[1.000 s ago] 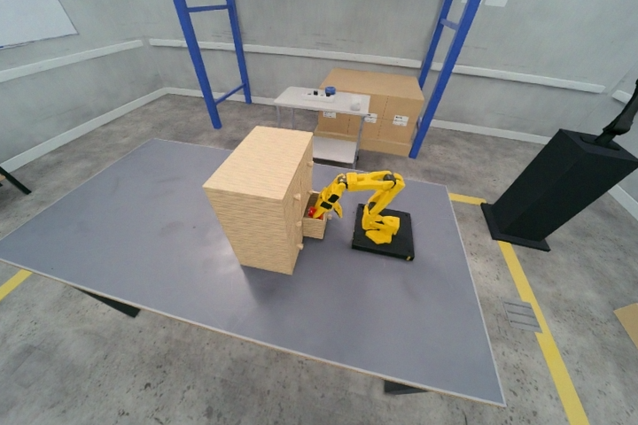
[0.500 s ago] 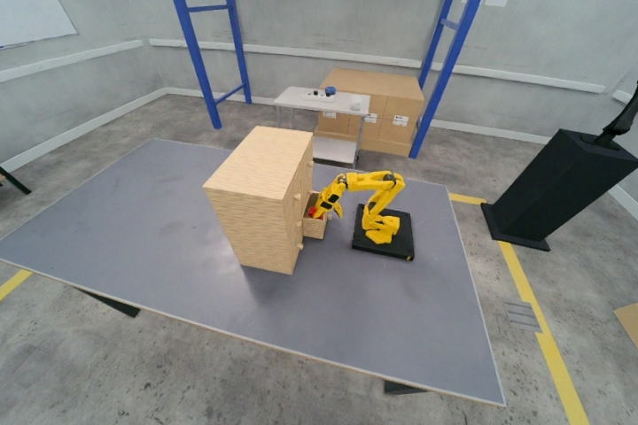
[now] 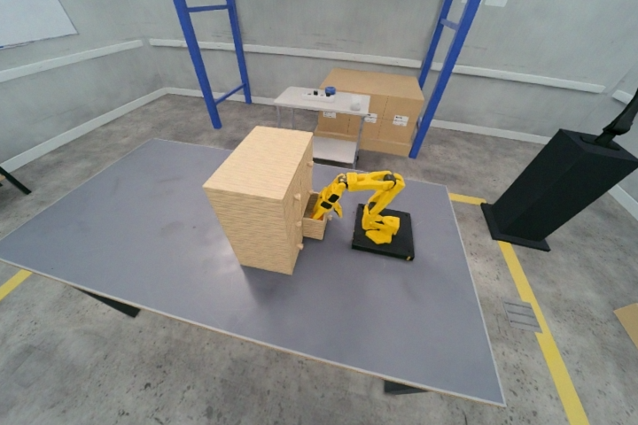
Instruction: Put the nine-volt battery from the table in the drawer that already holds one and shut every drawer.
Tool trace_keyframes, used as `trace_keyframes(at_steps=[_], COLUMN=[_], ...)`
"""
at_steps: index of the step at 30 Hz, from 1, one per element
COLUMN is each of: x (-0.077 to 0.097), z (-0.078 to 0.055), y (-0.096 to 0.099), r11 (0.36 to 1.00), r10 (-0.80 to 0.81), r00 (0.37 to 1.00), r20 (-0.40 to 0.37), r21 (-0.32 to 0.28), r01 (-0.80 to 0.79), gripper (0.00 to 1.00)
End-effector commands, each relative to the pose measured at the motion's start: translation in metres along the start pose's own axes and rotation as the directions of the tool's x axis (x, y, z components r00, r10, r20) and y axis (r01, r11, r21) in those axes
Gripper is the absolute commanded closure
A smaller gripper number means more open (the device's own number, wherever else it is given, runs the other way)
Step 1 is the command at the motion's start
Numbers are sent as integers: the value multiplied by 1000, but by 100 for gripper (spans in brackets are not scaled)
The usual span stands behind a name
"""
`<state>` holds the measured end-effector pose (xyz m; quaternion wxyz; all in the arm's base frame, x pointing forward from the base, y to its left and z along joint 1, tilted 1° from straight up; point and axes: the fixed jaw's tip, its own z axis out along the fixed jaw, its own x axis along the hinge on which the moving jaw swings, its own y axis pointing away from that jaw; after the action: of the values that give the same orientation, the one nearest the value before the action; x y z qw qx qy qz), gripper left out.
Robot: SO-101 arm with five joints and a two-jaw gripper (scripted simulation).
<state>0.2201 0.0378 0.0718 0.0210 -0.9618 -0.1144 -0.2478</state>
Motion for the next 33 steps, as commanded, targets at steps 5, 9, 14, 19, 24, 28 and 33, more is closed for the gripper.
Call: trace_keyframes(at_steps=[5,9,14,19,24,28,33], x=[0,0,0,0,4,9,15], z=[-1,-1,-1,-1,-7,-15,-27], y=[0,0,0,0,0,0,0], r11=[1000,1000,1000,1000,1000,999,999], r10=[8,8,8,8,19,33,51], r00=[1000,1000,1000,1000,1000,999,999], r20=[-9,-9,-9,-9,-8,-8,-8], r21=[2,2,2,2,2,2,3], r01=[-8,-8,-8,-8,-19,-33,-51], gripper=[74,72,69,66,66,66,66])
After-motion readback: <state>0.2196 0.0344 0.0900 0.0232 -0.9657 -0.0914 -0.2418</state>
